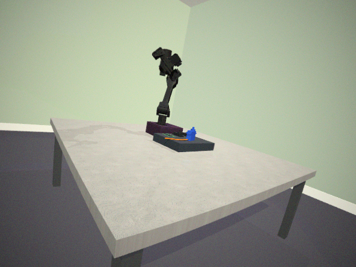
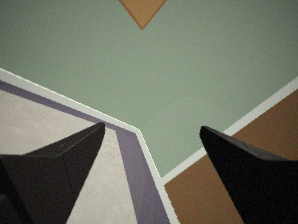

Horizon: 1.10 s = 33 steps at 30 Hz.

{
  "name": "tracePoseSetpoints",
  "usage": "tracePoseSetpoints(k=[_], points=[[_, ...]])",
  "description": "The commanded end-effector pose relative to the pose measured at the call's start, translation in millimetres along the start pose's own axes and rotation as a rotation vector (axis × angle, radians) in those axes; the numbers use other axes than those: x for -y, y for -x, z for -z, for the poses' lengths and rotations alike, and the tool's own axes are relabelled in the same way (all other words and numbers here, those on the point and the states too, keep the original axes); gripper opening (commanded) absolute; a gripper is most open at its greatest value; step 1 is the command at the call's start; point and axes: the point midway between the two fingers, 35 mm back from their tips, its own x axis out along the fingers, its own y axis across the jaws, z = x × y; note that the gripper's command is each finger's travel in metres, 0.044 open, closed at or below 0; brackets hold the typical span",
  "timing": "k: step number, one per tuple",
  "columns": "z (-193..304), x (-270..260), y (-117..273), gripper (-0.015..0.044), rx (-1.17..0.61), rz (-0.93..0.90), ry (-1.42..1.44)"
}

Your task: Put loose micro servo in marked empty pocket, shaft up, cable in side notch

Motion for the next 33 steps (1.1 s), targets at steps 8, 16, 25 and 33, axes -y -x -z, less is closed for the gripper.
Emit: tracePoseSetpoints(k=[8,16,25,33], points=[[14.1,-50.3,-25.7,0.044,-0.088,-0.194,0.09],[22.1,-88.3,-36.3,0.044,-0.139,-0.339,0.179],[32.0,-136.5,-41.5,0.044,-0.188,-0.533,0.311],[39.1,-178.1,-38.5,0.044,-0.212,-0.711,0.439]])
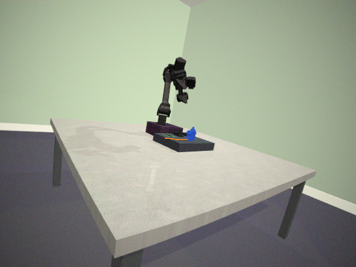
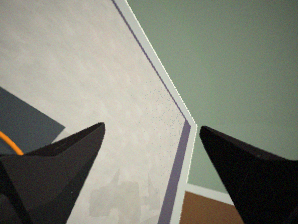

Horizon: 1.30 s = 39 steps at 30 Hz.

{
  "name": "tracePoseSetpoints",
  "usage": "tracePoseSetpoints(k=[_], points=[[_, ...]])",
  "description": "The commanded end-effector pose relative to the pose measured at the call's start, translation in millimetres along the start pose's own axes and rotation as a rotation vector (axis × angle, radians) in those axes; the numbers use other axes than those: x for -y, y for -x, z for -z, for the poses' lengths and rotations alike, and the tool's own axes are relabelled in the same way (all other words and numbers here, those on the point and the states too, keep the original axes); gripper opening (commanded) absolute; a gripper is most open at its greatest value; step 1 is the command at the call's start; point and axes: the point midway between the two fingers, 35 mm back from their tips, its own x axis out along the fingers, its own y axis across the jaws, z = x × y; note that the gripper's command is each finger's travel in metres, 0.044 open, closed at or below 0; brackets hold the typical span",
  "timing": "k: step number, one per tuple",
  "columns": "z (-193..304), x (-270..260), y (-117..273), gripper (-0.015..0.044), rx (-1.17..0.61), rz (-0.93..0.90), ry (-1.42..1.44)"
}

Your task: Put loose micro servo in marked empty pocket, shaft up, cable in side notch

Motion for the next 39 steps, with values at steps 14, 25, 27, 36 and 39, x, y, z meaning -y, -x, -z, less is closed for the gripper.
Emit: tracePoseSetpoints(k=[14,25,27,36,39], points=[[-18.0,-77.1,-32.6,0.044,-0.049,-0.374,0.339],[-26.0,-126.5,-36.9,0.044,-0.043,-0.619,0.593],[-27.2,-135.3,-36.5,0.044,-0.039,-0.665,0.641],[-31.7,-172.6,-29.9,0.044,-0.008,-0.871,0.864],[-32.9,-184.1,-26.2,0.044,0.006,-0.94,0.939]])
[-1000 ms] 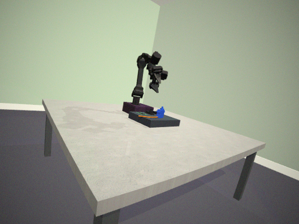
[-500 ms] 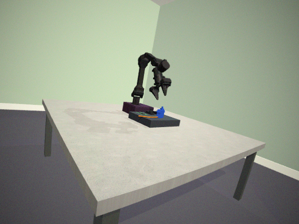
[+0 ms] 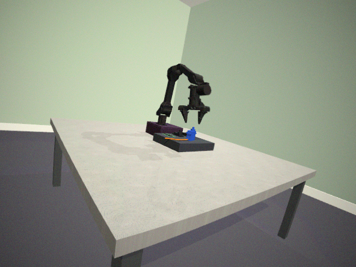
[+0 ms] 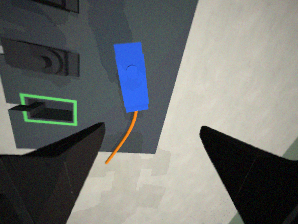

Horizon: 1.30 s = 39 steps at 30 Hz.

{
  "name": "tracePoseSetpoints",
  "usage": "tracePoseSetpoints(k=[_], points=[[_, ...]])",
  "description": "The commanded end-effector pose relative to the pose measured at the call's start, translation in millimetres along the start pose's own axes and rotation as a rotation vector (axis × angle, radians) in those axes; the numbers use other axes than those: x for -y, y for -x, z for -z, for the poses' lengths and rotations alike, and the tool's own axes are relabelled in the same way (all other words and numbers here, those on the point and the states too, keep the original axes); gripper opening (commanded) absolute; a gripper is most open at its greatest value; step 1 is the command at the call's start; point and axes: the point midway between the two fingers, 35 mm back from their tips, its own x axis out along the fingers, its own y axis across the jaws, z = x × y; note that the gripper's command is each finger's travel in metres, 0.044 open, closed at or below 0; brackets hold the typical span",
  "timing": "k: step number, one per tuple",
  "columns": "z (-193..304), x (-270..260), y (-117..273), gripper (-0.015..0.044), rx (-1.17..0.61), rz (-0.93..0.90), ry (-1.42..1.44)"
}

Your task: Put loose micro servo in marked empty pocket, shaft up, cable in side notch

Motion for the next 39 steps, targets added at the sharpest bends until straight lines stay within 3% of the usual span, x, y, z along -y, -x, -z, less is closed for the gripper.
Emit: tracePoseSetpoints(k=[1,36,39], points=[[-12.9,-7.4,-7.1,0.044,0.008,-0.096,0.121],[-19.0,-16.9,-54.5,0.044,0.012,-0.128,0.161],[-19.0,-16.9,-54.5,0.0361,0.012,-0.128,0.161]])
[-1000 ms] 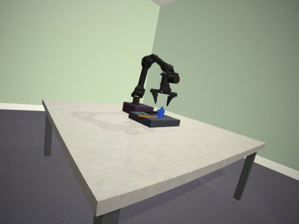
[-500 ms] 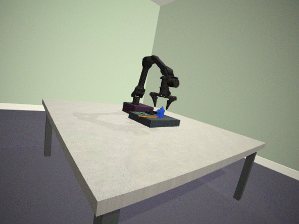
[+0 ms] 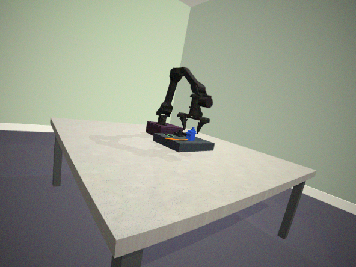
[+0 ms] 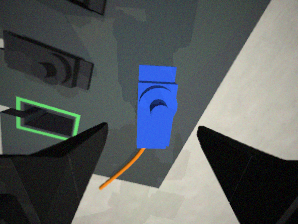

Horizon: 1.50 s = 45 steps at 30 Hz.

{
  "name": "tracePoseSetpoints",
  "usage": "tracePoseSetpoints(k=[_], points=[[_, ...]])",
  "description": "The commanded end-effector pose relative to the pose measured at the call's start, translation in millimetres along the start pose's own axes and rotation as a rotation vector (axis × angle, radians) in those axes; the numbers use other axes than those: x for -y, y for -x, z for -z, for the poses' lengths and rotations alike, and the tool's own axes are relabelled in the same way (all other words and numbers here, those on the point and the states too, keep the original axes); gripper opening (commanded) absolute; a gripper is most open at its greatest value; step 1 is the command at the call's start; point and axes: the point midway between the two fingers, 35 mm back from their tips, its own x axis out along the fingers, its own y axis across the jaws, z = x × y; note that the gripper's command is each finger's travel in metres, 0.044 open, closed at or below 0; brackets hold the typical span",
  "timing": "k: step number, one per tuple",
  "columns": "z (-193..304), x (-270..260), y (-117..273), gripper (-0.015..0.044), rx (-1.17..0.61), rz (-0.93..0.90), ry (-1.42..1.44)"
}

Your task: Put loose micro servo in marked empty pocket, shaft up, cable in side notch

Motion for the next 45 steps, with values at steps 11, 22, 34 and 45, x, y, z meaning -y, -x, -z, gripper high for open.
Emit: tracePoseSetpoints(k=[11,22,34,45], points=[[0.6,-0.4,-2.9,0.0092,-0.004,-0.004,0.002],[-0.3,-2.7,20.7,0.0,-0.004,-0.004,0.002],[-3.2,-11.4,27.0,0.0,-0.003,-0.005,0.002],[-3.6,-13.3,27.0,0.0,-0.003,-0.005,0.002]])
